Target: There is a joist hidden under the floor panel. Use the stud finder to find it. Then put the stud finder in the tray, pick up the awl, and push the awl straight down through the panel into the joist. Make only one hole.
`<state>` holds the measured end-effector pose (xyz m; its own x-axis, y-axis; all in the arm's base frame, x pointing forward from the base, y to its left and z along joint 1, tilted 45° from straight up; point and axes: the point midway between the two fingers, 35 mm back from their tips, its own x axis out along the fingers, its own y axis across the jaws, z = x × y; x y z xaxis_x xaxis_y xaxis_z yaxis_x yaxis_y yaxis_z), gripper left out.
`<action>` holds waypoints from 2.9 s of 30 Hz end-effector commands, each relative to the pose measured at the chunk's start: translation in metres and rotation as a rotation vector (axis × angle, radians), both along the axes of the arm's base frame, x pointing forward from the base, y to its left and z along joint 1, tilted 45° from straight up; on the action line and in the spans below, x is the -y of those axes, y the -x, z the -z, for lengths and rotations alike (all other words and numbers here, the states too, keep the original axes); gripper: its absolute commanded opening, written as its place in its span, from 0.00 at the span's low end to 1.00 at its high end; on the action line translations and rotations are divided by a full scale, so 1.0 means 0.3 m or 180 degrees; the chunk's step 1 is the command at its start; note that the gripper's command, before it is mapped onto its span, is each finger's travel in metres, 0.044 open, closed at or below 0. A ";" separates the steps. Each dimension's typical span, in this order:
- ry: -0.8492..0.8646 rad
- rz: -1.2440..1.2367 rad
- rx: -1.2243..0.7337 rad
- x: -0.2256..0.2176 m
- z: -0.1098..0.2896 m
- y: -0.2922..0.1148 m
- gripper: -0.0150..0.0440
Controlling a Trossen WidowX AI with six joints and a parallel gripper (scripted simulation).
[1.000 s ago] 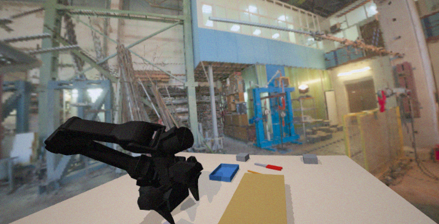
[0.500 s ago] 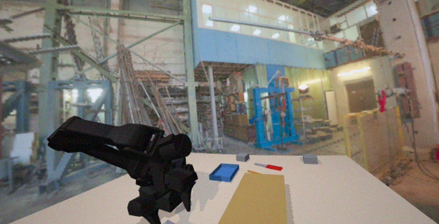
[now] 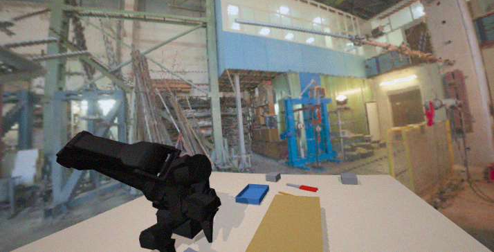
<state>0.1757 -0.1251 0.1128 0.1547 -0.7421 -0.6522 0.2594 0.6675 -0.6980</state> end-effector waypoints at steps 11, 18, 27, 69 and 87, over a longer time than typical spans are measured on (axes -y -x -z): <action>-0.0017 0.0002 -0.0001 0.050 0.054 0.010 1.00; -0.0008 -0.0001 0.0001 0.076 0.079 0.016 1.00; 0.0011 -0.0005 0.0002 0.105 0.102 0.024 1.00; -0.0084 0.0013 -0.0009 0.017 0.037 -0.007 0.25; -0.0009 -0.0005 -0.0007 -0.134 -0.133 -0.015 0.25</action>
